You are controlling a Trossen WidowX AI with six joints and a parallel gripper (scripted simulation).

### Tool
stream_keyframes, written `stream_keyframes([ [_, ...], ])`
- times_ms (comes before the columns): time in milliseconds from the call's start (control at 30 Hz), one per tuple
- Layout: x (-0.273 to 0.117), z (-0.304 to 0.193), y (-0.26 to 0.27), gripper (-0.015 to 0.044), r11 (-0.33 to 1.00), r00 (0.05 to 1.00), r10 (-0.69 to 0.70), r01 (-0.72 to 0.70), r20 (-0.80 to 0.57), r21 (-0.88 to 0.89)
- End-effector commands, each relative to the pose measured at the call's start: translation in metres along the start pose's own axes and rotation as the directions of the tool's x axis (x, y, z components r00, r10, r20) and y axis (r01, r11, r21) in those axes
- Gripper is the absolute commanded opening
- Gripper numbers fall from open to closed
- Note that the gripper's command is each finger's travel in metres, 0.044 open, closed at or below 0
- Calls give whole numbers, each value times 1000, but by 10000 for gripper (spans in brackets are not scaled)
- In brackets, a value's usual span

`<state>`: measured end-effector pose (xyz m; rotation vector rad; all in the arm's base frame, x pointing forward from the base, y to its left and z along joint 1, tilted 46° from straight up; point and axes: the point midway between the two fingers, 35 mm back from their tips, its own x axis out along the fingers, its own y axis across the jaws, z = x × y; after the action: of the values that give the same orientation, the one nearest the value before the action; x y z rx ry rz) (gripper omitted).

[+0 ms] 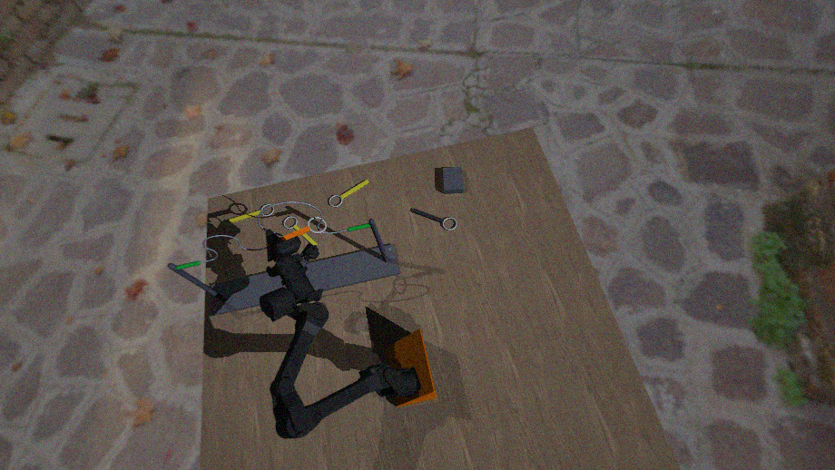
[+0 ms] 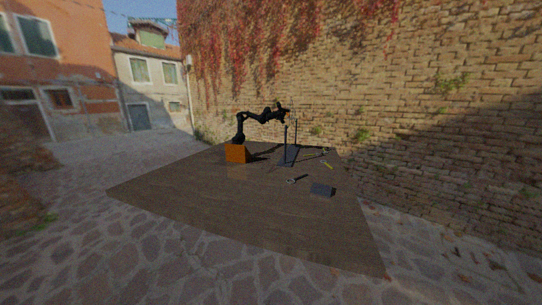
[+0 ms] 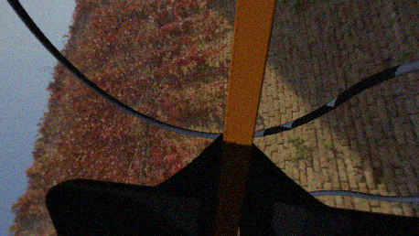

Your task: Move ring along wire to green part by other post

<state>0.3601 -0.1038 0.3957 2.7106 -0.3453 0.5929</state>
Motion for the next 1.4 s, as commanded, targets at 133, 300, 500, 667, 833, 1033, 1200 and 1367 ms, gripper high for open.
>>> stream_keyframes([
  [133, -15, 4, -24, -150, 990, 994, -75, 64, -81, -128],
  [300, -18, 6, -37, -150, 973, 989, -119, 99, -88, -209],
  [500, -22, 11, -54, -150, 940, 980, -177, 142, -87, -311],
  [667, -26, 15, -66, -150, 907, 972, -219, 172, -82, -384],
  [833, -30, 21, -77, -150, 868, 963, -260, 200, -74, -455],
  [1033, -35, 28, -88, -150, 816, 950, -305, 228, -61, -531],
  [1200, -38, 33, -95, -150, 781, 942, -331, 244, -51, -574],
  [1367, -39, 37, -100, -150, 752, 939, -341, 254, -30, -608],
])
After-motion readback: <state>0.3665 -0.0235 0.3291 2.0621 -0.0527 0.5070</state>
